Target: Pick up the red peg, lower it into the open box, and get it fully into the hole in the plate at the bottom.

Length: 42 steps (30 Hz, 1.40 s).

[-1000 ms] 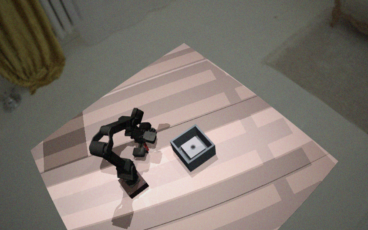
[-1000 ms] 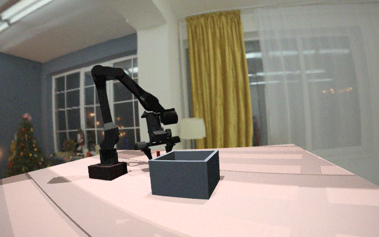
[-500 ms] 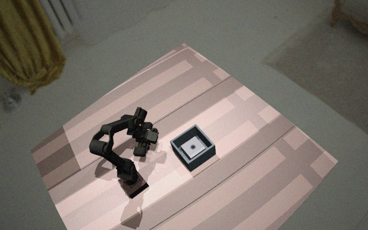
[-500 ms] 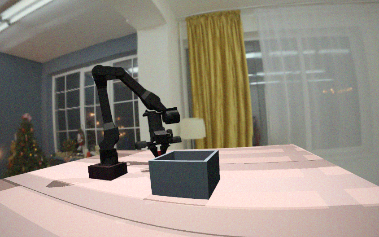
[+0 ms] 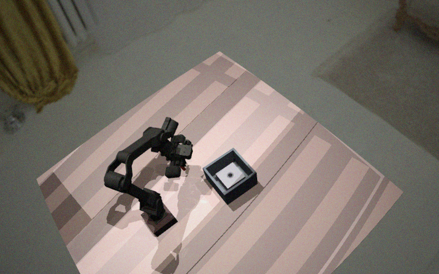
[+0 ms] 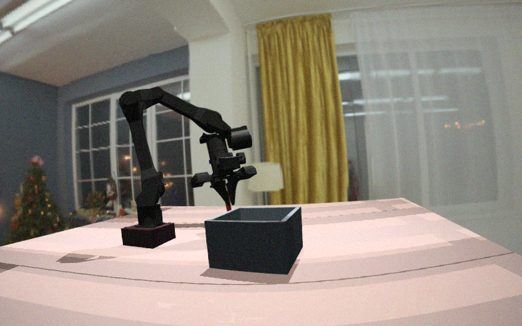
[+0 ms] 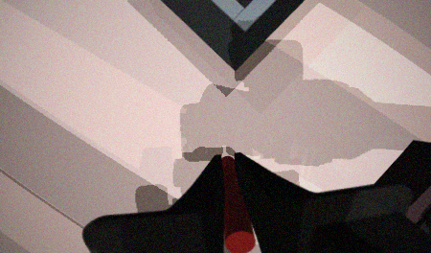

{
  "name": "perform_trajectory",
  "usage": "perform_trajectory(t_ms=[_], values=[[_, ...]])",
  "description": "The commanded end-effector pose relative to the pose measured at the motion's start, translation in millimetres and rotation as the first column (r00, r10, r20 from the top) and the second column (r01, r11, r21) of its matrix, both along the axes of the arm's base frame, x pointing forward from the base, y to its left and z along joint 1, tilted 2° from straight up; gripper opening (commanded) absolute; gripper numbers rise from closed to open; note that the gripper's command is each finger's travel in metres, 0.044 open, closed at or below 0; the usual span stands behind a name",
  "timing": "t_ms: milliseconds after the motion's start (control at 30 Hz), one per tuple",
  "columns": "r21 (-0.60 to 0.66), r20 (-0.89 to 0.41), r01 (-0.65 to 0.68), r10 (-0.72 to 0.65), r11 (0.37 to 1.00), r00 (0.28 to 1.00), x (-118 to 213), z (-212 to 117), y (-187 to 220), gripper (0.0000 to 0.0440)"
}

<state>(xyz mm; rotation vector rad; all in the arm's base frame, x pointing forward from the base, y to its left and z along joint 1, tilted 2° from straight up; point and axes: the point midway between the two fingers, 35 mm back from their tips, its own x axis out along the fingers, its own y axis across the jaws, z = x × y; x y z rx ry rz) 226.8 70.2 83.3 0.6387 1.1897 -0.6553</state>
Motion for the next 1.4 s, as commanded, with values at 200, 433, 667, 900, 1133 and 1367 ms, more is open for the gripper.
perform_trajectory(t_ms=[200, 433, 667, 900, 1133, 1367], values=[[-0.046, 0.059, 0.027, -0.024, 0.999, 0.998, 29, 40, -26, 0.0], [-0.063, 0.072, 0.083, -0.079, 0.995, 0.994, 46, 53, -55, 0.0], [-0.073, 0.08, 0.14, -0.134, 0.987, 0.988, 60, 59, -85, 0.0], [-0.077, 0.085, 0.193, -0.187, 0.978, 0.979, 73, 58, -112, 0.0], [-0.076, 0.087, 0.243, -0.236, 0.967, 0.968, 87, 51, -139, 0.0], [-0.062, 0.074, 0.275, -0.27, 0.96, 0.96, 97, 40, -160, 0.0002]])
